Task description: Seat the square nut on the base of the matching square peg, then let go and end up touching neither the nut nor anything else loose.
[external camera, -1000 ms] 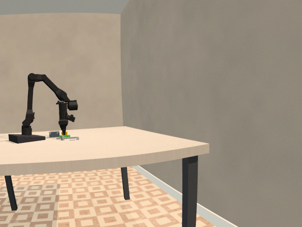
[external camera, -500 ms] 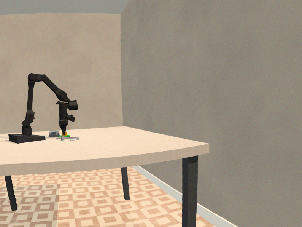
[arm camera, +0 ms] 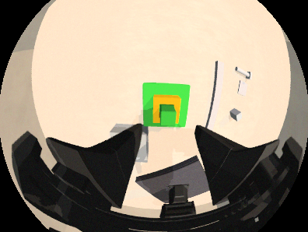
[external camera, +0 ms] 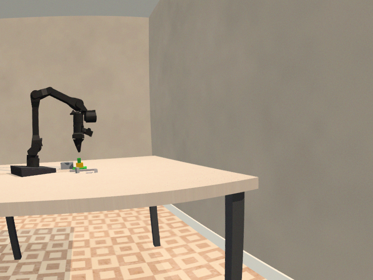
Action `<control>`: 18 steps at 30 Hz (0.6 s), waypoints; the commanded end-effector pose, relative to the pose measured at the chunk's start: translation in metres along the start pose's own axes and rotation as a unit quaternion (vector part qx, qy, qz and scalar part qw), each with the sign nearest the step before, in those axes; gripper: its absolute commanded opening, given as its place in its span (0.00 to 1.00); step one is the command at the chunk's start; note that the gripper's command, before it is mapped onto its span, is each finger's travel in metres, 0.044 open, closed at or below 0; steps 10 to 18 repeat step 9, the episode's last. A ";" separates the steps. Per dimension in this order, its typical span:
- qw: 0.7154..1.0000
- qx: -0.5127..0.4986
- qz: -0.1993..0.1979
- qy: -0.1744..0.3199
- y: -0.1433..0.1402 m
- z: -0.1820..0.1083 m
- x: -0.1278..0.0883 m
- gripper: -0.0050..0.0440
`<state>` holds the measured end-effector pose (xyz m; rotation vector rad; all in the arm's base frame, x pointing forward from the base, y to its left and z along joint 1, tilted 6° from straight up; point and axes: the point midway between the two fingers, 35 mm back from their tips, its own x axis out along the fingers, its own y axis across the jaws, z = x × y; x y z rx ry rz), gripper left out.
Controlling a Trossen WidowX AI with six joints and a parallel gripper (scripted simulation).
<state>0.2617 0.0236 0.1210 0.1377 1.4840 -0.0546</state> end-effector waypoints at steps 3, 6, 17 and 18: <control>1.000 -0.001 0.002 -0.006 0.000 0.000 -0.036 0.63; 1.000 -0.001 0.002 -0.006 0.000 0.000 -0.036 0.63; 1.000 -0.001 0.002 -0.006 0.000 0.000 -0.036 0.63; 1.000 -0.001 0.002 -0.006 0.000 0.000 -0.036 0.63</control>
